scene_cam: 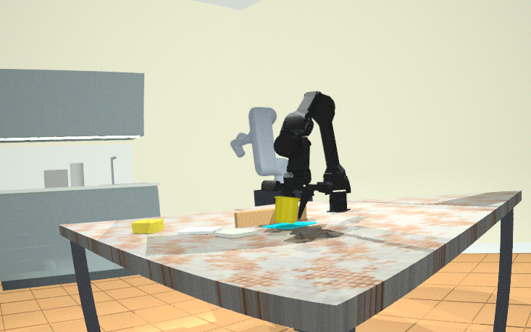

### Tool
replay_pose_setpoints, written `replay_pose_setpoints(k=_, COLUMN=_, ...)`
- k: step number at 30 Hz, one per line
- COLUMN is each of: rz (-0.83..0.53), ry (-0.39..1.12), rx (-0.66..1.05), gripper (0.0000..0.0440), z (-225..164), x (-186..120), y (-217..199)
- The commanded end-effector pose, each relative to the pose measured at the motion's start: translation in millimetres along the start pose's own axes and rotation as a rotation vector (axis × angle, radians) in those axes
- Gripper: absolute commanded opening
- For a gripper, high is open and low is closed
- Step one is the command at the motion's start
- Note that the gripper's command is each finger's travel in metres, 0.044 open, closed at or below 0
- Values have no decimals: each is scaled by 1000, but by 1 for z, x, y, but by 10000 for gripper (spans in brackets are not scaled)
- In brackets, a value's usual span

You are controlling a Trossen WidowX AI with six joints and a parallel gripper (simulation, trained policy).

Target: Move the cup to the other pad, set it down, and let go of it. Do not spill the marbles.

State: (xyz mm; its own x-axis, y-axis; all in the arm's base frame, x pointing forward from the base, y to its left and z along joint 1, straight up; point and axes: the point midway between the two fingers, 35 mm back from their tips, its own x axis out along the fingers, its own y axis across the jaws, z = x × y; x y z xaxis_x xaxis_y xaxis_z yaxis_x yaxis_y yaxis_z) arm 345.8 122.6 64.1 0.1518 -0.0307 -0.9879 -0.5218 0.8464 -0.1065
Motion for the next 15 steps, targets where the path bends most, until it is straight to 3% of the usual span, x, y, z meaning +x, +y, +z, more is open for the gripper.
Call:
replay_pose_setpoints(k=1, rz=-4, ry=-2, rx=19, gripper=79, z=-2, x=5, y=-2)
replay_pose_setpoints(k=7, rz=3, ry=-58, rx=50, gripper=165, z=6, x=-4, y=-6)
replay_pose_setpoints(k=15, rz=19, ry=-118, rx=53, gripper=165, z=8, x=-23, y=-7)
